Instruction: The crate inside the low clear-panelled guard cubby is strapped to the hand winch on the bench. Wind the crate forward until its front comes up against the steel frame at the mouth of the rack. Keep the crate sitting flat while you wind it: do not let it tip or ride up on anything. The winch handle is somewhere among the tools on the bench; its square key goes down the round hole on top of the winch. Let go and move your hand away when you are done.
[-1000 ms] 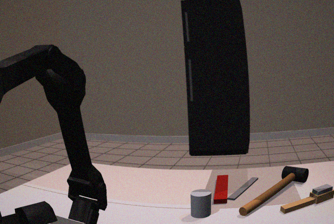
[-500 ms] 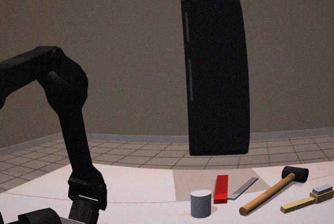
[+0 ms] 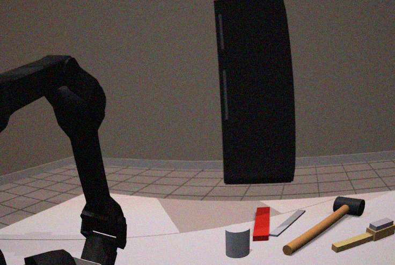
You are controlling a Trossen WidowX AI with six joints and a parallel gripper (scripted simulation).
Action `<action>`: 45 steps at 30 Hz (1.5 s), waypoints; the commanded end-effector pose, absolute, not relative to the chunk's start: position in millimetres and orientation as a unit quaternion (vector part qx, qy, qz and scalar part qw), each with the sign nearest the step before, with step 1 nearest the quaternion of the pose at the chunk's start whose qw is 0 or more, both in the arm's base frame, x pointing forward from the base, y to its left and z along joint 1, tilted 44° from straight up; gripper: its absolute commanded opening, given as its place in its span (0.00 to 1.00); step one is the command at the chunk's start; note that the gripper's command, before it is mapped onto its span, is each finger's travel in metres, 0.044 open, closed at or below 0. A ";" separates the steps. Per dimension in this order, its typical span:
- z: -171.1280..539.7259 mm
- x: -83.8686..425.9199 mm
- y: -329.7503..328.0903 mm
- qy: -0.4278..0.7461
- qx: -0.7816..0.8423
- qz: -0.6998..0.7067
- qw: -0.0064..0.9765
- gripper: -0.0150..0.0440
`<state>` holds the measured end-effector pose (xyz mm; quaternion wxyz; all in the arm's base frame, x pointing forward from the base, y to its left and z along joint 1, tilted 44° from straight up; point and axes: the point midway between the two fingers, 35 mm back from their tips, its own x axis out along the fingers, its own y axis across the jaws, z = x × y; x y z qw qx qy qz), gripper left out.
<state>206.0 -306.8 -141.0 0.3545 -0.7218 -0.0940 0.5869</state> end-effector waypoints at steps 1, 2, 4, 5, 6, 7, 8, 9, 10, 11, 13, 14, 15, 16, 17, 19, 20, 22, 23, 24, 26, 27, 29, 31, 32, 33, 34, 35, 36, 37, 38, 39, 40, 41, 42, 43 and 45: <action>-142.6 231.4 -305.6 -0.103 -0.734 0.577 0.342 0.25; -142.7 232.3 -305.5 -0.103 -0.734 0.577 0.342 0.25; -142.8 234.7 -305.2 -0.103 -0.734 0.577 0.342 0.25; -142.8 236.1 -305.1 -0.103 -0.734 0.577 0.342 0.25; -142.8 237.1 -304.9 -0.103 -0.734 0.577 0.342 0.25; -142.8 238.5 -304.7 -0.103 -0.735 0.577 0.342 0.25; -142.8 239.5 -304.6 -0.103 -0.735 0.577 0.342 0.25; -142.8 240.9 -304.4 -0.103 -0.735 0.577 0.342 0.25; -142.8 241.9 -304.2 -0.103 -0.735 0.577 0.342 0.25; -142.8 243.3 -304.0 -0.103 -0.735 0.577 0.342 0.25; -142.7 245.6 -303.5 -0.103 -0.735 0.577 0.342 0.25; -142.7 246.6 -303.4 -0.103 -0.735 0.577 0.342 0.25; -142.6 248.0 -303.1 -0.103 -0.735 0.577 0.342 0.25; -142.6 248.9 -302.9 -0.103 -0.735 0.577 0.342 0.25; -142.5 250.3 -302.5 -0.103 -0.735 0.576 0.342 0.25; -142.4 251.3 -302.3 -0.103 -0.735 0.576 0.342 0.25; -142.3 252.3 -302.1 -0.103 -0.735 0.576 0.342 0.25; -142.1 254.8 -301.4 -0.103 -0.735 0.576 0.342 0.25; -142.0 255.7 -301.2 -0.103 -0.735 0.576 0.342 0.25; -142.1 253.6 -301.6 -0.103 -0.735 0.576 0.342 0.25; -144.1 238.0 -305.6 -0.094 -0.728 0.584 0.347 0.30; -144.1 238.0 -305.6 -0.094 -0.728 0.584 0.347 0.34; -144.1 238.0 -305.6 -0.094 -0.728 0.584 0.347 0.43; -144.1 238.0 -305.6 -0.094 -0.728 0.584 0.347 0.52; -144.1 238.0 -305.6 -0.094 -0.728 0.584 0.347 0.57; -144.1 238.0 -305.6 -0.094 -0.728 0.584 0.347 0.61; -144.1 238.0 -305.6 -0.094 -0.728 0.584 0.347 0.65; -144.1 238.0 -305.6 -0.094 -0.728 0.584 0.347 0.70; -144.1 238.0 -305.6 -0.094 -0.728 0.584 0.347 0.74; -144.1 238.0 -305.6 -0.094 -0.728 0.584 0.347 0.79; -144.1 238.0 -305.6 -0.094 -0.728 0.584 0.347 0.83; -144.1 238.0 -305.6 -0.094 -0.728 0.584 0.347 0.88; -144.1 238.0 -305.6 -0.094 -0.728 0.584 0.347 0.92; -144.1 238.0 -305.6 -0.094 -0.728 0.584 0.347 0.97; -144.1 238.0 -305.6 -0.094 -0.728 0.584 0.347 1.00; -144.1 238.0 -305.6 -0.094 -0.728 0.584 0.347 1.00; -144.1 238.0 -305.6 -0.094 -0.728 0.584 0.347 1.00</action>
